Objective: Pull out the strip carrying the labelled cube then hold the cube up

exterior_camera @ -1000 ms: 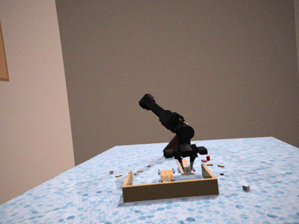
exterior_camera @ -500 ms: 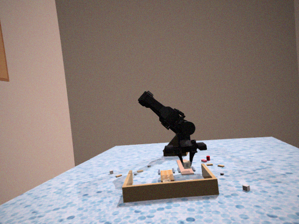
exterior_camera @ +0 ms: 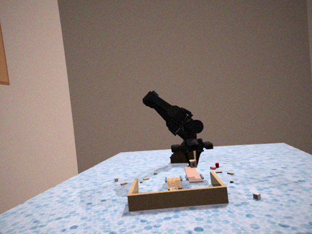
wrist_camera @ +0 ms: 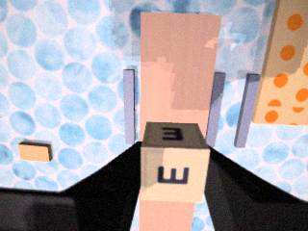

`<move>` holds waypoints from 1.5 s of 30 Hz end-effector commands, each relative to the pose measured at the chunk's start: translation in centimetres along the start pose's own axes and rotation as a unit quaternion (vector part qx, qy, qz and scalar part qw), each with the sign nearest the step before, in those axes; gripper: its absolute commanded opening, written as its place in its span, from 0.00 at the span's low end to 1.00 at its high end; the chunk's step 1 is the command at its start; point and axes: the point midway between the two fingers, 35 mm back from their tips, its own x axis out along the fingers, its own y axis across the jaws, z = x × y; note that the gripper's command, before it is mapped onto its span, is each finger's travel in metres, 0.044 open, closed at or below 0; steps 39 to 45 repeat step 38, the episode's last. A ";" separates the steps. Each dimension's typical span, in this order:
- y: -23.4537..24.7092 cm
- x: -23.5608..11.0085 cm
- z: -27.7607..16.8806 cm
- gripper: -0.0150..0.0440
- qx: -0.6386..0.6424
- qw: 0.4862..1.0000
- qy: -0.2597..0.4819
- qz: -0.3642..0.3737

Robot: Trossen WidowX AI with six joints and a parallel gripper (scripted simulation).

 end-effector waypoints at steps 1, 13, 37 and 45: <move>0.1 -0.1 -1.3 0.25 0.002 1.000 0.000 0.003; 0.2 -2.6 -3.2 0.25 0.002 1.000 0.001 0.003; 0.2 -3.7 -3.3 0.25 0.002 1.000 0.001 0.003; 0.2 -3.7 -3.3 0.25 0.002 1.000 0.001 0.003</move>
